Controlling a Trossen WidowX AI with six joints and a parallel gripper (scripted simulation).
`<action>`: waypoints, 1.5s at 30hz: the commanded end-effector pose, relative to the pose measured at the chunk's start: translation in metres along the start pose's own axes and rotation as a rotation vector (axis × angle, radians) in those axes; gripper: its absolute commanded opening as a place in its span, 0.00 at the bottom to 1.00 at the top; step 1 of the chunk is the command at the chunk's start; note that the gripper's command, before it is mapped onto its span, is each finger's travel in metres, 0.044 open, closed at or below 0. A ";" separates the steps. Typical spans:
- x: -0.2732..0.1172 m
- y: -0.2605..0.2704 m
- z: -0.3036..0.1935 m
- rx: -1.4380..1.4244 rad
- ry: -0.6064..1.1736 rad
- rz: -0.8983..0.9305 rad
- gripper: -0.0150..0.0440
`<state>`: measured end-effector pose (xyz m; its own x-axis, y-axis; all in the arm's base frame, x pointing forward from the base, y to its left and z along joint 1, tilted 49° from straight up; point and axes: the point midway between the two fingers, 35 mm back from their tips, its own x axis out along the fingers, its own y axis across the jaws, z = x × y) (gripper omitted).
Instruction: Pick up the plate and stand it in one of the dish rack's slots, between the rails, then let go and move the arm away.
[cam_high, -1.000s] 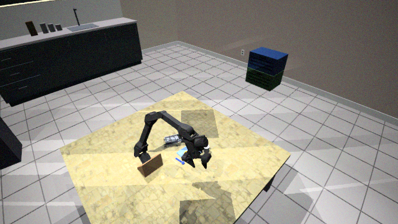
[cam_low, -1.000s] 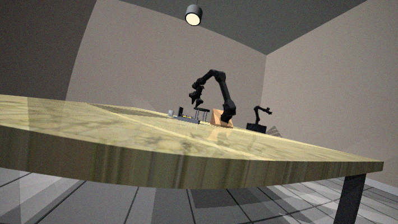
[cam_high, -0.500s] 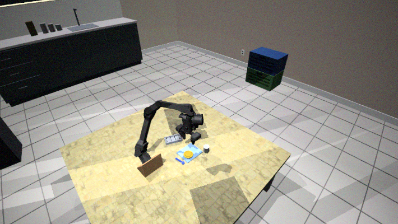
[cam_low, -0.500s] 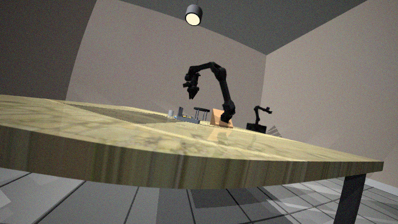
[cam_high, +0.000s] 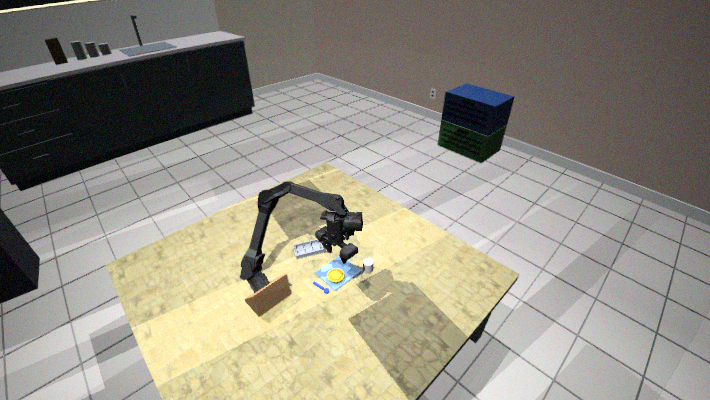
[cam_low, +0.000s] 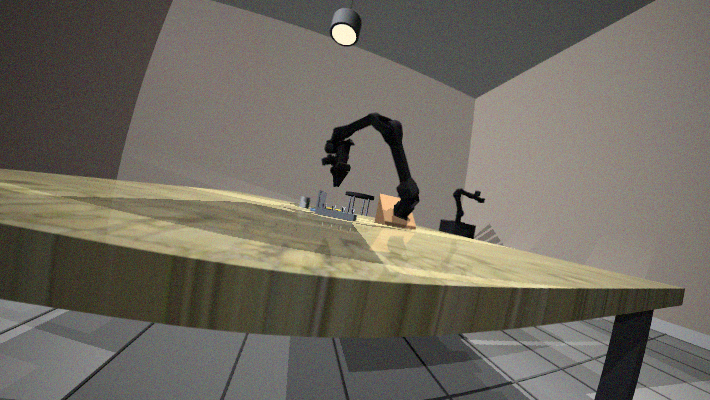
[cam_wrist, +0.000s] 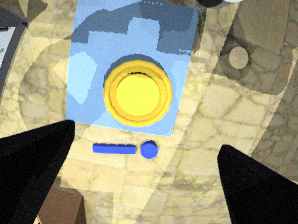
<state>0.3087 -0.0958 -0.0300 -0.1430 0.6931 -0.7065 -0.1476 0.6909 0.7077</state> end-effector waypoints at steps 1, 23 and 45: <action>0.053 0.002 -0.006 0.008 -0.003 0.043 0.93; 0.081 0.009 -0.005 0.008 -0.004 0.044 0.93; 0.114 0.011 -0.007 0.008 -0.004 0.047 0.93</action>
<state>0.2869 -0.0154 -0.0986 -0.1420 0.7217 -0.6775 -0.1422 0.6624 0.7355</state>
